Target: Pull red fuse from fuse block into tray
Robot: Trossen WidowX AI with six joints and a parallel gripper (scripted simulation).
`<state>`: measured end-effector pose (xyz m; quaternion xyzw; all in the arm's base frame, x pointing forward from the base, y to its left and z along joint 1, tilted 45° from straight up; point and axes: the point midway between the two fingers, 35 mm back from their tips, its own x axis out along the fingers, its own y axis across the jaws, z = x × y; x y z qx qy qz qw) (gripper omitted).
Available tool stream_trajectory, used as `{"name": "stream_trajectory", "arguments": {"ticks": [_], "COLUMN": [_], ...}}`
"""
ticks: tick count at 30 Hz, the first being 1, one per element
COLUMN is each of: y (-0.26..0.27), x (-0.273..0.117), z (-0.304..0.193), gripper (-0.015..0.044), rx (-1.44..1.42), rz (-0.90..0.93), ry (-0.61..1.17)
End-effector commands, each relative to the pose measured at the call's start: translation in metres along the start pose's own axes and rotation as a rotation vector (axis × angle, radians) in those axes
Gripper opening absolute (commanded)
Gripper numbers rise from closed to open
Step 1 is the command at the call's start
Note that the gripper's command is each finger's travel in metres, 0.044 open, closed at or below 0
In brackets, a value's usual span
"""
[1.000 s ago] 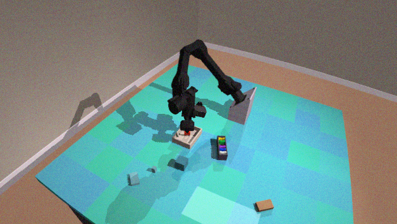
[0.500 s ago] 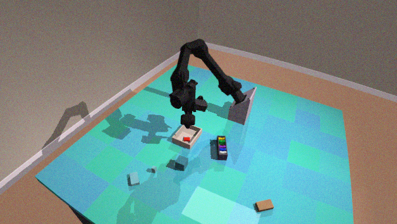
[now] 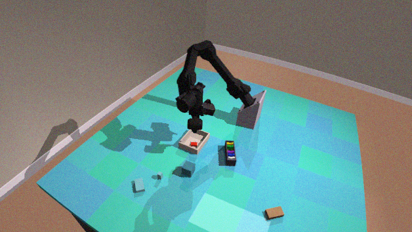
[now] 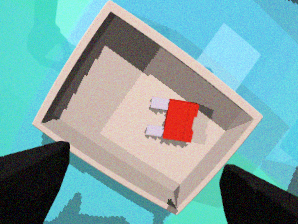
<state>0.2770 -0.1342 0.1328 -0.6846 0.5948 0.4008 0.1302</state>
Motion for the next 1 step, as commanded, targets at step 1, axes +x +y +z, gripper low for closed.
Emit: {"name": "stream_trajectory", "arguments": {"ticks": [1], "y": [-0.0001], "x": [0.0002], "z": [0.0002], "gripper": [0.0330], "rx": [-0.001], "rz": [0.000], "ry": [0.000]}}
